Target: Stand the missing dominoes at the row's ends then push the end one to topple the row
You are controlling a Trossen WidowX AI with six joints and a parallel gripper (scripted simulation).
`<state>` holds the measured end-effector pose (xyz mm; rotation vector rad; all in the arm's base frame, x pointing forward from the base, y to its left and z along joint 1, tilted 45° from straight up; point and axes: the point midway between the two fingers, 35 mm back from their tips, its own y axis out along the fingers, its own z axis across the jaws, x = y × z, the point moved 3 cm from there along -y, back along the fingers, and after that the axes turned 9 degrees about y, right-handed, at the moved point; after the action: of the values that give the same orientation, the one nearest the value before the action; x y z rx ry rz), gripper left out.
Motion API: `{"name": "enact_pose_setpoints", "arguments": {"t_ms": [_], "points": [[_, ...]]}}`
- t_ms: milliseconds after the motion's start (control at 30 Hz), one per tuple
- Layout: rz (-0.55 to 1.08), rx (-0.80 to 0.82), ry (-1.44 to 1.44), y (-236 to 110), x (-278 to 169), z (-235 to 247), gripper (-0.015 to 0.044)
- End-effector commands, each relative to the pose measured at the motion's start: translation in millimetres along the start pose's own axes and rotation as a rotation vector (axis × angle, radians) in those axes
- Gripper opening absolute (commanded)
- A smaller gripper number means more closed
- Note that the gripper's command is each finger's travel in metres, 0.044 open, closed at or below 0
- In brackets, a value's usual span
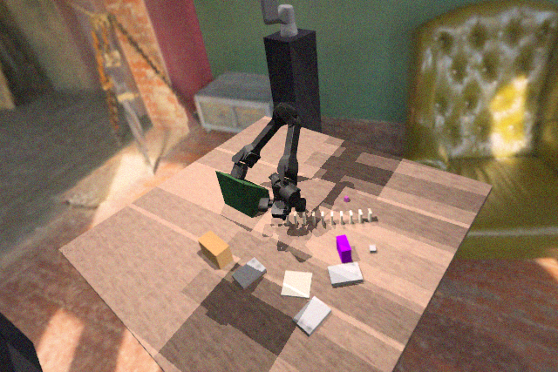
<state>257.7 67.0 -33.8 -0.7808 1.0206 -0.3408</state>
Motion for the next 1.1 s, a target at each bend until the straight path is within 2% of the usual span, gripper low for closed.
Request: {"name": "enact_pose_setpoints", "arguments": {"t_ms": [0,100,333,1067], "points": [[0.005,0.003,0.003,0,-2,8,0.0000],[-0.004,-0.003,0.010,-5,0,5,0.0000],[0.003,0.003,0.003,-59,-6,29,0.0000],[0.004,0.003,0.002,-60,-7,29,0.0000]]}}
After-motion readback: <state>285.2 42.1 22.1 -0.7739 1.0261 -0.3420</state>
